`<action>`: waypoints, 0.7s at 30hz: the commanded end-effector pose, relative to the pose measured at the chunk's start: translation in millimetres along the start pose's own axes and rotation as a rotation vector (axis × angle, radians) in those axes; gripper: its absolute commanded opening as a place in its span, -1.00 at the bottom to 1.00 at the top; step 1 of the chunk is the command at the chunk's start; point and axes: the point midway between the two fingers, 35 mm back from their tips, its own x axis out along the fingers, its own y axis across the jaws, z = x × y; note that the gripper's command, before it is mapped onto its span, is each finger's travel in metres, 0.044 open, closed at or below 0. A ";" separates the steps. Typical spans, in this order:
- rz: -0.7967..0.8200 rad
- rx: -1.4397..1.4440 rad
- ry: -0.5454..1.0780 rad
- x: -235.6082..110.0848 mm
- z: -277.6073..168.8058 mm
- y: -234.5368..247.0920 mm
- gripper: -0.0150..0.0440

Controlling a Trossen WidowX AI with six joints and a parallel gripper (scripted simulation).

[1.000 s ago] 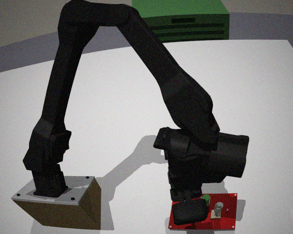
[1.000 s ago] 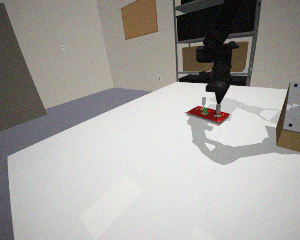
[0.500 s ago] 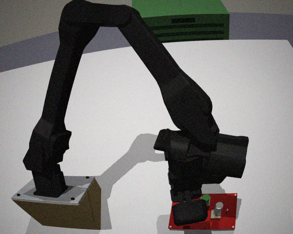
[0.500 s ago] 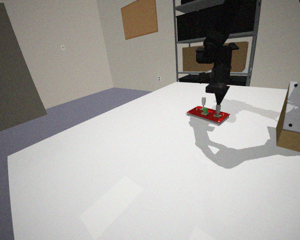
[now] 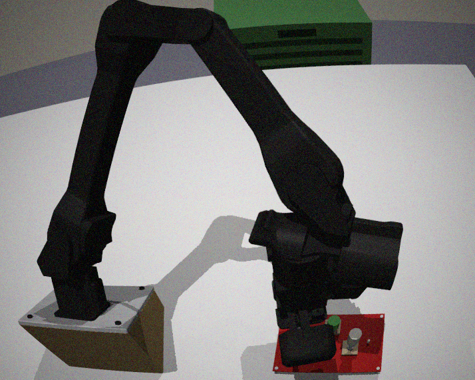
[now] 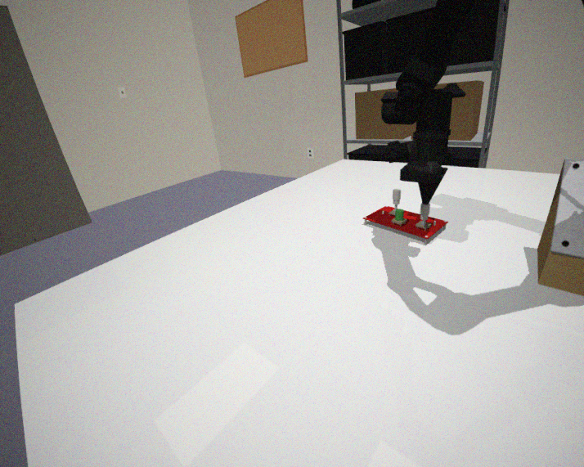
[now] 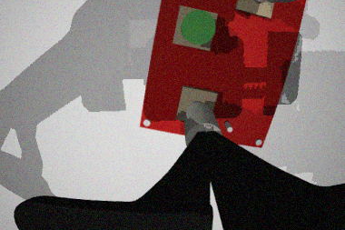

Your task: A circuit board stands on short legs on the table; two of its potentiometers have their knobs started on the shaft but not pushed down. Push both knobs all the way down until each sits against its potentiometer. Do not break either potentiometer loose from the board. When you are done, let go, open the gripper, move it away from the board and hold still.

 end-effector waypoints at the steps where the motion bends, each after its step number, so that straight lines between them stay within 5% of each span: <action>1: 0.004 0.004 0.001 0.1 -0.2 0.5 -0.49; 21: 0.004 0.004 0.001 3.7 -0.2 0.6 -0.49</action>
